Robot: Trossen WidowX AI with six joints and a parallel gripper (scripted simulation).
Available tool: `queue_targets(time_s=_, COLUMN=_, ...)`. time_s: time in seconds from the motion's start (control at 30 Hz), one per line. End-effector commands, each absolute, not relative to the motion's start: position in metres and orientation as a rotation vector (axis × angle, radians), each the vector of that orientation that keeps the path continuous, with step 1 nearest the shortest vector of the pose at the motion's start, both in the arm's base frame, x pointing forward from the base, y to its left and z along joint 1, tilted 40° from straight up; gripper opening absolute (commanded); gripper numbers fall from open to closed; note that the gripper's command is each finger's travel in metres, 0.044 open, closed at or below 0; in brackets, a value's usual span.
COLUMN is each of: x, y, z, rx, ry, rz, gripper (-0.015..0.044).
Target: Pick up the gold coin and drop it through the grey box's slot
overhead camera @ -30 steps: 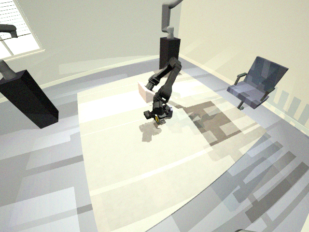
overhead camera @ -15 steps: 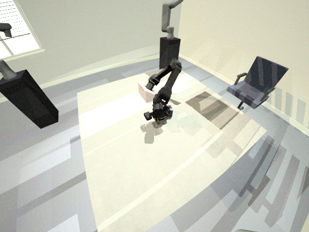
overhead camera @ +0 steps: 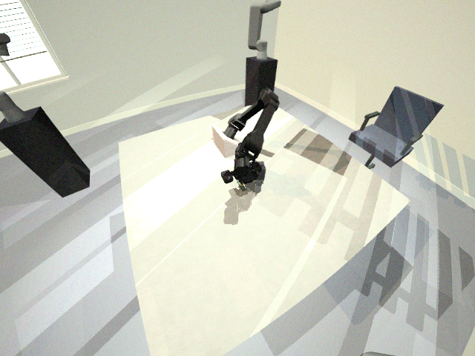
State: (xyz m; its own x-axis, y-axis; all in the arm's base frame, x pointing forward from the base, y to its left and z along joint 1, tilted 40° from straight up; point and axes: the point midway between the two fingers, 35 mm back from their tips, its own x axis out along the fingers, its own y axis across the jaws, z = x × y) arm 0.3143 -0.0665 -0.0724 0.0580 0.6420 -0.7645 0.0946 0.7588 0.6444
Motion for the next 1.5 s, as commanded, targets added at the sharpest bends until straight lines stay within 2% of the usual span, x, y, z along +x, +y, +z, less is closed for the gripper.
queue_targets(time_s=0.0, x=0.317, y=-0.075, z=-0.065, rx=0.622, ry=1.468, rz=0.455, gripper=0.0)
queue_targets(time_s=1.1, x=0.31, y=-0.123, z=-0.005, rx=0.616, ry=1.468, rz=0.458, gripper=0.0)
queue_targets(time_s=1.47, x=0.31, y=-0.121, z=-0.003, rx=0.33, ry=1.342, rz=0.703, gripper=0.0)
